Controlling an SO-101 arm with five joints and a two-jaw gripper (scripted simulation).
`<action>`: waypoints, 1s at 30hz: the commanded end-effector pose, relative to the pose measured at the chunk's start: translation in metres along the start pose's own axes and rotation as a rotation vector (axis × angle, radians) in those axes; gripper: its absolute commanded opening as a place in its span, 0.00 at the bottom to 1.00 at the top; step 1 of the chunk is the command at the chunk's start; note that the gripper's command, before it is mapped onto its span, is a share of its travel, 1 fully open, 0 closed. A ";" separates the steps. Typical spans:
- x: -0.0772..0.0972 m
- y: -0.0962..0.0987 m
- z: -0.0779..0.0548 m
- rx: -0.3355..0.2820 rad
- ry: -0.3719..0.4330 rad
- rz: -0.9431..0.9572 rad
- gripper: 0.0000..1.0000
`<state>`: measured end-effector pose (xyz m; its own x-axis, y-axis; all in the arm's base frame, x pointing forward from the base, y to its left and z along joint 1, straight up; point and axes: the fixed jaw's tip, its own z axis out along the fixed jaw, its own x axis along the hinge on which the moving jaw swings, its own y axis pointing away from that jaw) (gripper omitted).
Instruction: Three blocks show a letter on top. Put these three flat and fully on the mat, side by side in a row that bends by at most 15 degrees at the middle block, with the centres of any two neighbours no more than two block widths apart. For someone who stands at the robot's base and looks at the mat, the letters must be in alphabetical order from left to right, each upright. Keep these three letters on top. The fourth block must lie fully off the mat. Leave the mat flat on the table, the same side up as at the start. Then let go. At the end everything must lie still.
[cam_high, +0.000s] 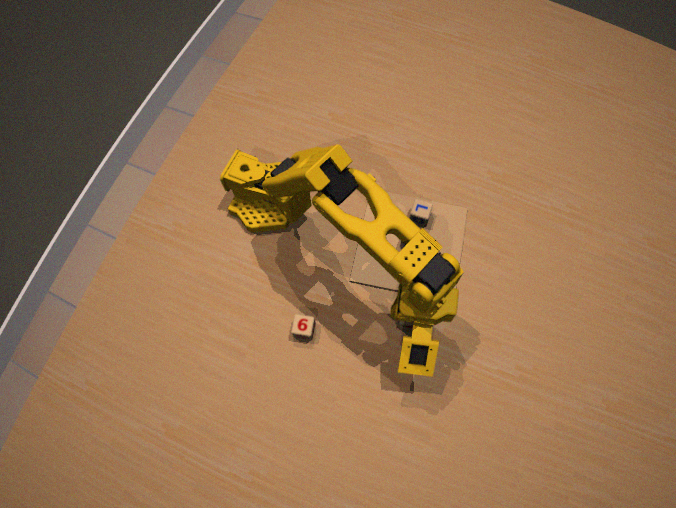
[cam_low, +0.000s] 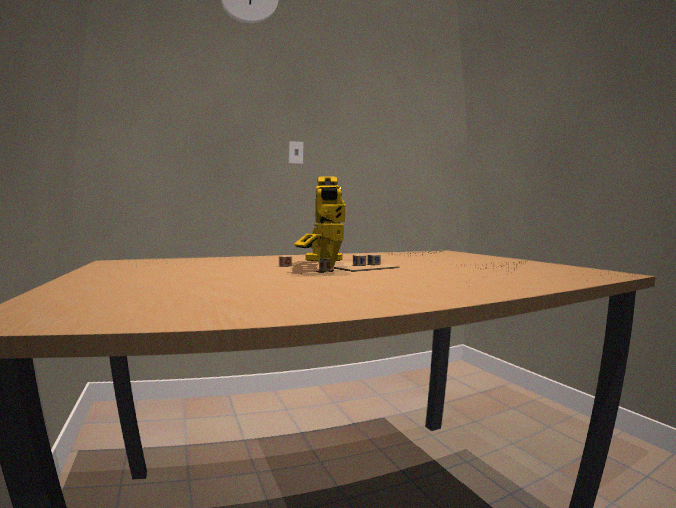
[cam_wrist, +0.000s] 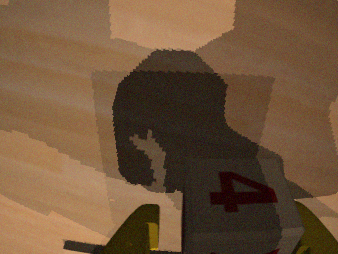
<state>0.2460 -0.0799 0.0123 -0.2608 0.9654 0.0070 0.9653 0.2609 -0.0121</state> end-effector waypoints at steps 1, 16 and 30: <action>-0.005 0.004 -0.016 -0.066 -0.044 0.000 0.17; -0.005 0.001 -0.016 -0.066 -0.044 0.000 0.13; -0.005 0.001 -0.016 -0.066 -0.044 0.000 0.04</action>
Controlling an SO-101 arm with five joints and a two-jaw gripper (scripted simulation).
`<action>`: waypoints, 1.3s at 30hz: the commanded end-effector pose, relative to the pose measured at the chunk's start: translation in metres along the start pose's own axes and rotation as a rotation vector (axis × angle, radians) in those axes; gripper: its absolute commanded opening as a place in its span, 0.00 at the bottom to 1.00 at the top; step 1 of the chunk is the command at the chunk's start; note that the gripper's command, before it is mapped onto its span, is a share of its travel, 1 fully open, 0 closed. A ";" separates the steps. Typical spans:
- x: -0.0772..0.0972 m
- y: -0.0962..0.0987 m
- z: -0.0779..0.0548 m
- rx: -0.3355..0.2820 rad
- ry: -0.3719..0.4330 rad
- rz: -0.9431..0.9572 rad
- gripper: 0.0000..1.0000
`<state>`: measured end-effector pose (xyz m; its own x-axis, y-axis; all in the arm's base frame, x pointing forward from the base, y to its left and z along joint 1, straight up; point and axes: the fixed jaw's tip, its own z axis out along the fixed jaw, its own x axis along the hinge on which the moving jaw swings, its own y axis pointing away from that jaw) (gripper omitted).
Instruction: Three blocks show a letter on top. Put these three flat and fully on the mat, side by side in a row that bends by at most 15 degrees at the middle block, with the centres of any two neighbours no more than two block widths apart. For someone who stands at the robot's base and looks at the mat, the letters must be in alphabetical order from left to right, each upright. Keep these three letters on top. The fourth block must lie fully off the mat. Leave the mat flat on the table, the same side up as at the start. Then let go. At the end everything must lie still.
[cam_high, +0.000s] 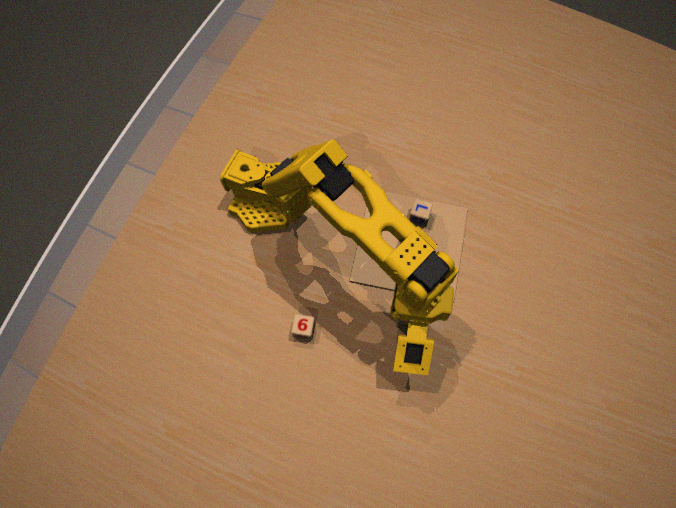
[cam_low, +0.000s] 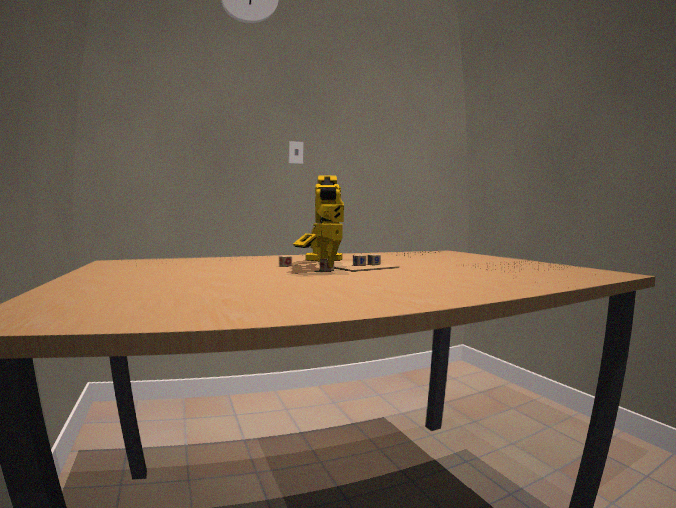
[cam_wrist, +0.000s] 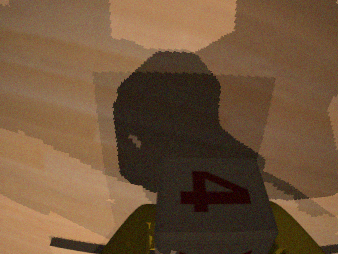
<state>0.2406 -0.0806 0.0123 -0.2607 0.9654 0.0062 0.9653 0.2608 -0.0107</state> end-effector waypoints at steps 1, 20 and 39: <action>-0.006 0.007 -0.016 -0.064 -0.044 0.000 0.03; -0.006 0.007 -0.032 -0.074 -0.050 0.000 0.00; -0.003 0.004 -0.066 -0.099 -0.067 -0.001 0.00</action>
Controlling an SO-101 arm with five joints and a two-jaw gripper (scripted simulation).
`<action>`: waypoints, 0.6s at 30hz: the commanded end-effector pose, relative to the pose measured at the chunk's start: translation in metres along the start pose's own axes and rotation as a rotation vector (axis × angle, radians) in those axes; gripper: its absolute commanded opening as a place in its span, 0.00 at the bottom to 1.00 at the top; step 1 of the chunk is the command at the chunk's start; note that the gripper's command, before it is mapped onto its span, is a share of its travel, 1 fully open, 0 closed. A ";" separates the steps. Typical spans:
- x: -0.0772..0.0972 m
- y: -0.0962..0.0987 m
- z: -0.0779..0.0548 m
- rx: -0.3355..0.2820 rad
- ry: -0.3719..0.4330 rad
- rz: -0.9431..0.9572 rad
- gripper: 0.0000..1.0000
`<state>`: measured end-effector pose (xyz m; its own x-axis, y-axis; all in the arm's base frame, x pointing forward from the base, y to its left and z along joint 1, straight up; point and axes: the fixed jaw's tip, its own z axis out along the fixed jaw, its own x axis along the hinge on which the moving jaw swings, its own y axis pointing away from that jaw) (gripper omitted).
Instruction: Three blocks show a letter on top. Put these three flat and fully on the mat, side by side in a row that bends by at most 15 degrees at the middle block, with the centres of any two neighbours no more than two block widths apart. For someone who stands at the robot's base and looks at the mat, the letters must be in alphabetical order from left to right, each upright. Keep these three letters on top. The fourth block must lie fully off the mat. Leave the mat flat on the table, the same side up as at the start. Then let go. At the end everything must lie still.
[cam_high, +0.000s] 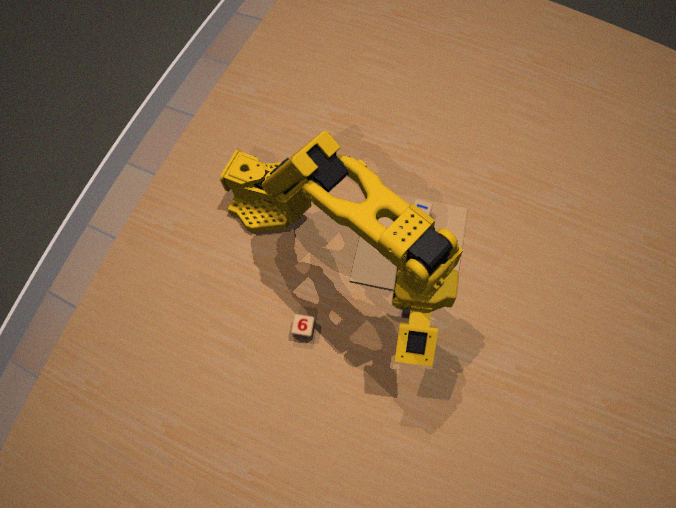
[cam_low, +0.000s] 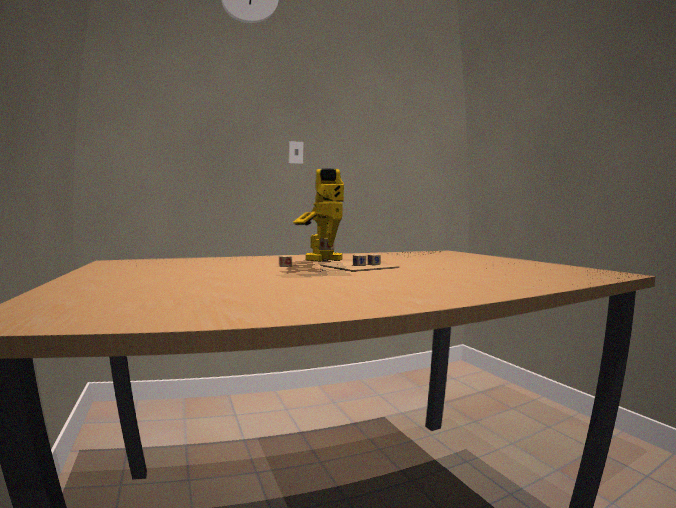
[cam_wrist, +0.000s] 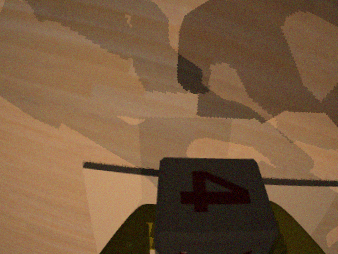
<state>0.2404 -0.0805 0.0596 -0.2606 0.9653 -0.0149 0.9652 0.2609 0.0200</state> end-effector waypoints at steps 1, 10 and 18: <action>-0.004 0.005 -0.019 -0.068 -0.046 -0.001 0.00; -0.004 0.005 -0.019 -0.068 -0.046 -0.006 0.00; -0.002 0.005 -0.019 -0.064 -0.045 -0.048 0.00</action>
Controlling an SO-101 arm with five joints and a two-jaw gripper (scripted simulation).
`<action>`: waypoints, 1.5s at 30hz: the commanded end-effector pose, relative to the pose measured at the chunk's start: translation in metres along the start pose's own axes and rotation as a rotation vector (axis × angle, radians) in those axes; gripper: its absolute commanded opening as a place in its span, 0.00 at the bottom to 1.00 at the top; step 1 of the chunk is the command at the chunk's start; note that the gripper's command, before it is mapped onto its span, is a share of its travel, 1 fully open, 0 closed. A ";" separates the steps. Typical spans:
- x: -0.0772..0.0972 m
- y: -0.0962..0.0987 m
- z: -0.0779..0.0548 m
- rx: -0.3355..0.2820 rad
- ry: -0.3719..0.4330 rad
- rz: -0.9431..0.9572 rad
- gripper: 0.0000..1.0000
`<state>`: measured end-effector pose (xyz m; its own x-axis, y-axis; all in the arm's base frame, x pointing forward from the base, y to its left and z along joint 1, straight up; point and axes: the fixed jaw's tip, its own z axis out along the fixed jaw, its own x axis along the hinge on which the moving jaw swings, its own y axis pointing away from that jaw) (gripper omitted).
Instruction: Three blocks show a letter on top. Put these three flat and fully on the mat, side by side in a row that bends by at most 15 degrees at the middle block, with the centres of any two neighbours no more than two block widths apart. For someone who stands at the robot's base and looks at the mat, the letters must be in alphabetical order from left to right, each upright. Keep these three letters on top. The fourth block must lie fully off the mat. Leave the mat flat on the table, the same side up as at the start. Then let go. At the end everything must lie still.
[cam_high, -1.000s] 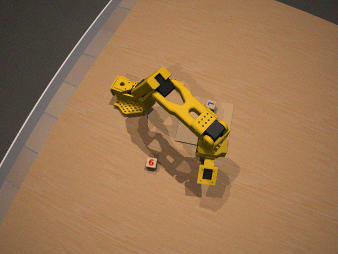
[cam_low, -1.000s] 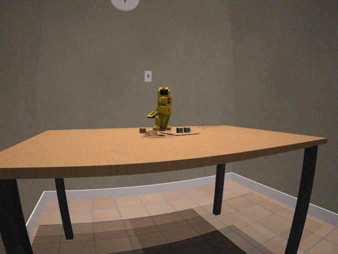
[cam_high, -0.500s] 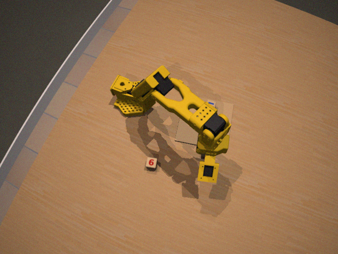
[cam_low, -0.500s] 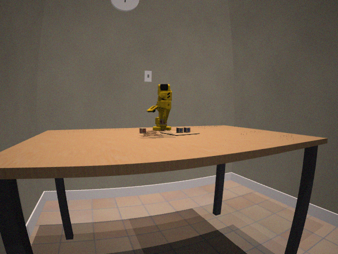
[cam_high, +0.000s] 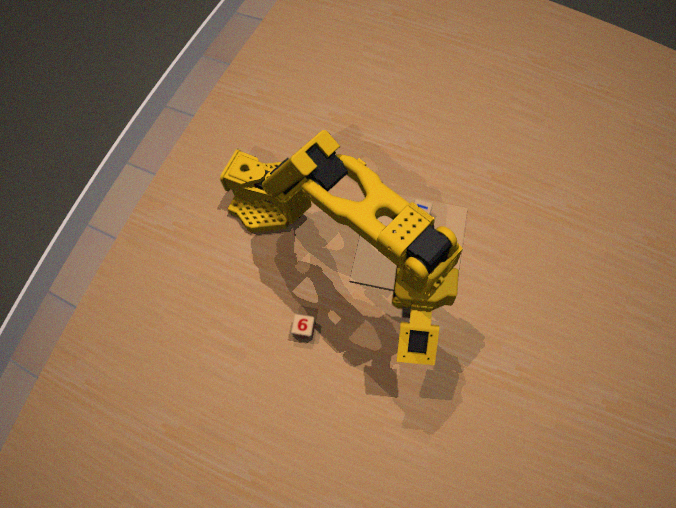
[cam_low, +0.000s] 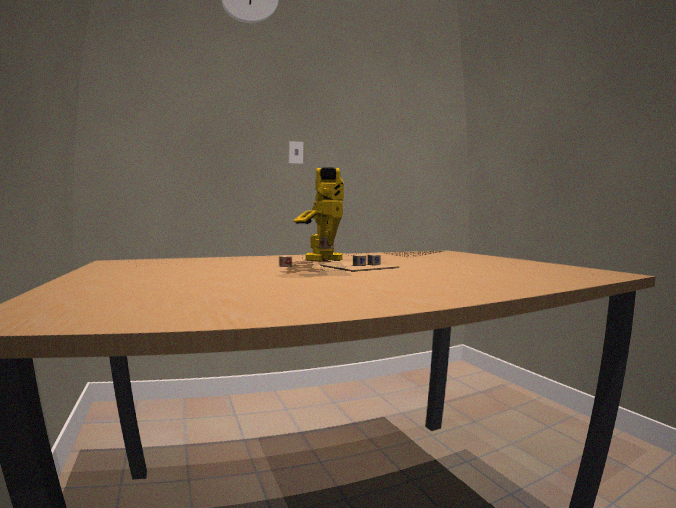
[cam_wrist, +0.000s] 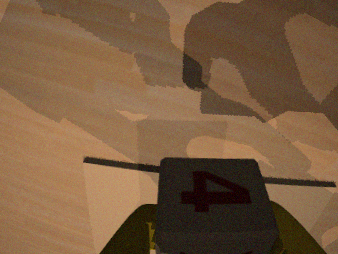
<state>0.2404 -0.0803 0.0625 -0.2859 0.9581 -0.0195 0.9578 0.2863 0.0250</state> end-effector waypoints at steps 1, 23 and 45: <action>-0.002 0.005 -0.016 -0.058 -0.042 -0.022 0.00; 0.009 0.003 -0.016 -0.048 -0.047 -0.393 0.00; 0.032 -0.006 -0.015 -0.029 -0.053 -1.176 0.00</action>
<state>0.2220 -0.0534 0.0642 -0.9724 0.2328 -0.0136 0.2329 0.9725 -0.0016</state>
